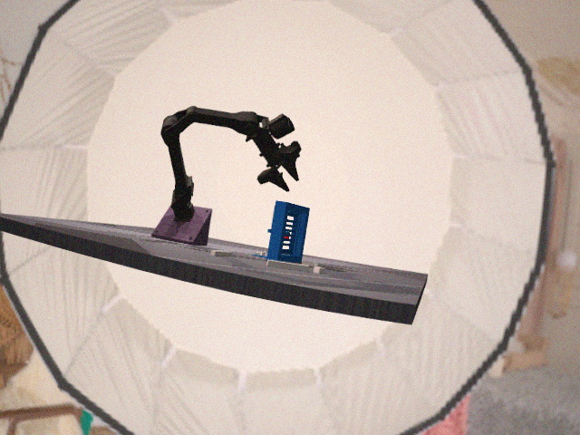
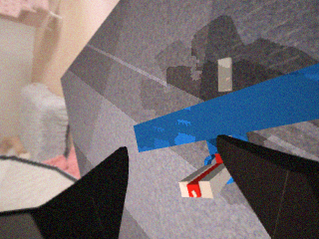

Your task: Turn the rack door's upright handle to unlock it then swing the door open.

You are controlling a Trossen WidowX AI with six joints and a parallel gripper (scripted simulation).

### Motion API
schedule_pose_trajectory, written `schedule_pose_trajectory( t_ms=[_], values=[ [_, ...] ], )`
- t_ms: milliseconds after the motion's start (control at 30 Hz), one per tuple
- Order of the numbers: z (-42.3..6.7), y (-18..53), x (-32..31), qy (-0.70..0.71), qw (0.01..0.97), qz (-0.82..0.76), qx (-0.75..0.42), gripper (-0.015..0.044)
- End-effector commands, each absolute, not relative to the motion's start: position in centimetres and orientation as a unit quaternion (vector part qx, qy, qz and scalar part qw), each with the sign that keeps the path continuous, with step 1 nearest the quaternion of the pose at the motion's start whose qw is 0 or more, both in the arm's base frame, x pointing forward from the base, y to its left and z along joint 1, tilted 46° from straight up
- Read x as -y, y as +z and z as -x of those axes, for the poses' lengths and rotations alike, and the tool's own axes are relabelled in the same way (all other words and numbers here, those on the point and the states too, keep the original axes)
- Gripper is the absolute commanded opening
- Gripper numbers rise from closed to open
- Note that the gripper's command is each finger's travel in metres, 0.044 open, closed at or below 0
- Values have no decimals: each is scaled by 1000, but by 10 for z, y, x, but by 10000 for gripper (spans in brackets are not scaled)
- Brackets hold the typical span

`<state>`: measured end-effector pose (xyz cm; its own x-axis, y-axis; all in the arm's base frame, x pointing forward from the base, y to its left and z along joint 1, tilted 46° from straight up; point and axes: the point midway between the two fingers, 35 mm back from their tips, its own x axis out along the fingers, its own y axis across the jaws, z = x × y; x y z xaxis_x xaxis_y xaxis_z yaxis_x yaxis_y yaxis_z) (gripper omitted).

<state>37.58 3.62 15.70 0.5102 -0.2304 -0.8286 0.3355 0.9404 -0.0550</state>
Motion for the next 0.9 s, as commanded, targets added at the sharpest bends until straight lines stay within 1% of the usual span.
schedule_pose_trajectory(
  t_ms=[0,433,867],
  values=[
    [-374,144,-39,-191,842,-40,-502,293],
    [-362,114,-46,-268,767,32,-582,293],
    [-350,97,-53,-338,691,131,-626,293]
  ],
)
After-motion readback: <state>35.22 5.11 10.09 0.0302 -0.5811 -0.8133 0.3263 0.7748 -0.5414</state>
